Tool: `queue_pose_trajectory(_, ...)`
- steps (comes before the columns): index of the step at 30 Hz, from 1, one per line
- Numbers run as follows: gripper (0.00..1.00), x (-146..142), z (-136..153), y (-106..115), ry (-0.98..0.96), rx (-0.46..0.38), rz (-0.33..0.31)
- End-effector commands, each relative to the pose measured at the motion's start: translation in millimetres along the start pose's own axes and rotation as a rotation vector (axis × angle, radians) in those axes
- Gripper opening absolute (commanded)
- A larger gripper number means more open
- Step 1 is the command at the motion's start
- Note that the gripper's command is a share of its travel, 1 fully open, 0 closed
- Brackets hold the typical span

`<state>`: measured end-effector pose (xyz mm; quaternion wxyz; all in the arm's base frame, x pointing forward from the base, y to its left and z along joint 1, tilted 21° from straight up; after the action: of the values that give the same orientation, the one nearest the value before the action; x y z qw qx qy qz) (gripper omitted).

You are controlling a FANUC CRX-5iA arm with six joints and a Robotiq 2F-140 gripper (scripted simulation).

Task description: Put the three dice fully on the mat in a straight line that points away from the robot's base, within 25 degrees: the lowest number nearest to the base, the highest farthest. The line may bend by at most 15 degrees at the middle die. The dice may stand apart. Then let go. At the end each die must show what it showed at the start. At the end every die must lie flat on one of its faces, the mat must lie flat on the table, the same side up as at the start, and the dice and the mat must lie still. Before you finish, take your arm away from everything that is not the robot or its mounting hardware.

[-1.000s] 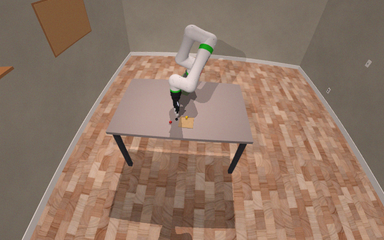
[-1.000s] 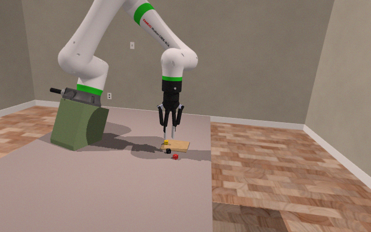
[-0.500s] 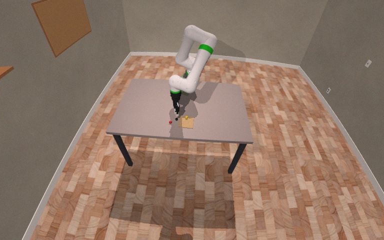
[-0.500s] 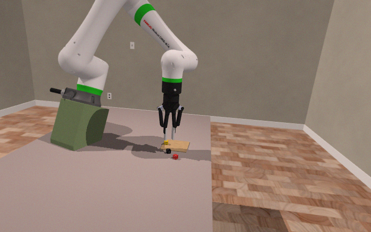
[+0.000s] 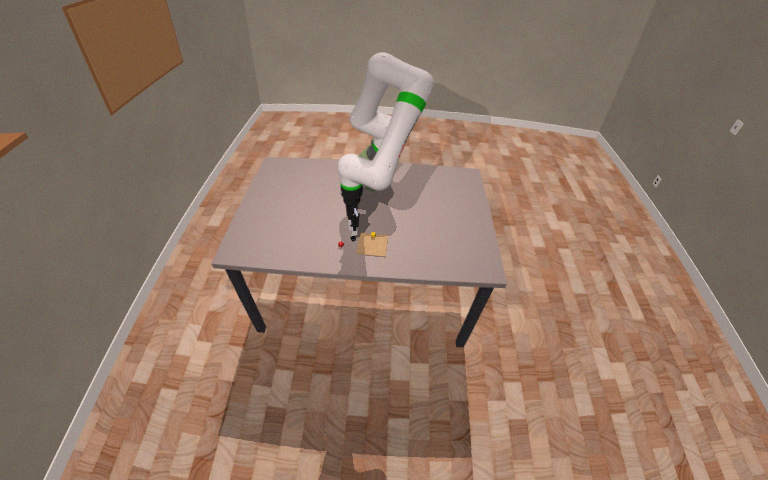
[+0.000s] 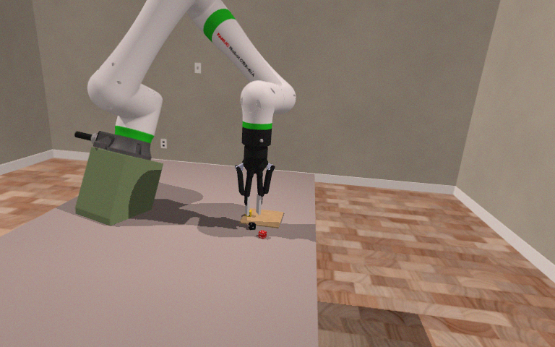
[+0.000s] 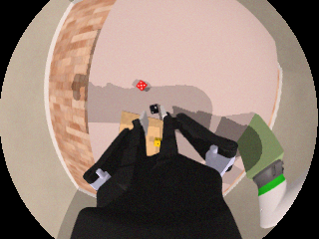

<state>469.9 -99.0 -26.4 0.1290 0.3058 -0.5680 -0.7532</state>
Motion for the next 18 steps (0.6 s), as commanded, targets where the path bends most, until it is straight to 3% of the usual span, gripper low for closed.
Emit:
queue_pose_trajectory(1, 0.21, -0.1, -0.2, -4.6, 0.0, 0.0, 0.0)
queue_pose_trajectory(18, 0.21, -0.3, -0.2, -23.0, 0.0, 0.0, 0.0)
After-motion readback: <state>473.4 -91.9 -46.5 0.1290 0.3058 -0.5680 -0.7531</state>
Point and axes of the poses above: the point where the finger pads meet when closed, its own y axis back along the fingers, its own x axis across the jaws, z = x × y, the point moved 4 cm from there along y, back along the fingers, and after that the axes turned 12 degrees about y, right-handed, at the moved point
